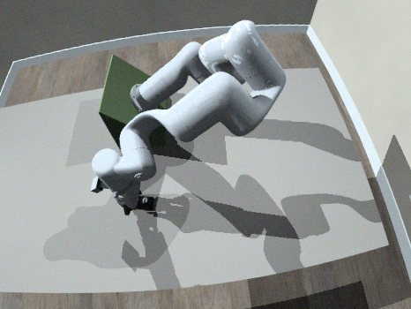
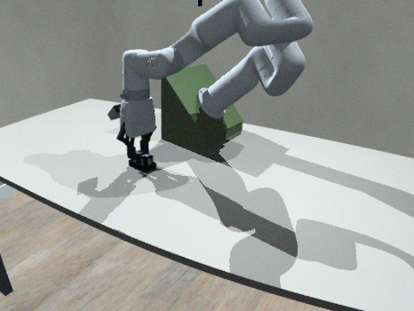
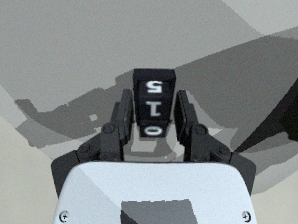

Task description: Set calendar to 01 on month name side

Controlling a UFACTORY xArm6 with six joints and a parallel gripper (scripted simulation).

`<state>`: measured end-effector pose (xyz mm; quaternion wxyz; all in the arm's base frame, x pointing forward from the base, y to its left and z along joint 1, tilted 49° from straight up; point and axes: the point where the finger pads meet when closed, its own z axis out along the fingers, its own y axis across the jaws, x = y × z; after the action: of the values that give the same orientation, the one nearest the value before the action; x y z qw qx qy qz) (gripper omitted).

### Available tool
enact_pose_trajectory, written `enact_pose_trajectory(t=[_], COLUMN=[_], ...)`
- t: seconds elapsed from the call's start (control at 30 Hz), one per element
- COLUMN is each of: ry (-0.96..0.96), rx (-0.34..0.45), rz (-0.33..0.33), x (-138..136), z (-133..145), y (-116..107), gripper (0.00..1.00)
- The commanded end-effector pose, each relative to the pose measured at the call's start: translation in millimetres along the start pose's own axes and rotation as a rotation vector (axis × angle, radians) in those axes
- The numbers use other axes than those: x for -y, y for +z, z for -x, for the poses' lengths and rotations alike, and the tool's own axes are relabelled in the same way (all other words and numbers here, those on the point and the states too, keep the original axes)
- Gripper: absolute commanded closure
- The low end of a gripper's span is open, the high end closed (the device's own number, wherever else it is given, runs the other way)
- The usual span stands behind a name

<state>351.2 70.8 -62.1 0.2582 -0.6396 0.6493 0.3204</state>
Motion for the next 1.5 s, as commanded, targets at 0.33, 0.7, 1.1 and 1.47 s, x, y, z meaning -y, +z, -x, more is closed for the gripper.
enact_pose_trajectory(t=[0.33,0.7,1.1,1.47], ry=[-0.001,-0.001,-0.001,-0.001], rx=[-0.001,-0.001,-0.001,-0.001], rz=[-0.003,-0.003,-0.003,-0.003], x=[1.1,1.1,1.1,1.1], z=[-0.2,-0.2,-0.2,-0.2], y=[7.3,7.3,7.3,7.3], gripper=[0.53,0.53,0.53,0.73])
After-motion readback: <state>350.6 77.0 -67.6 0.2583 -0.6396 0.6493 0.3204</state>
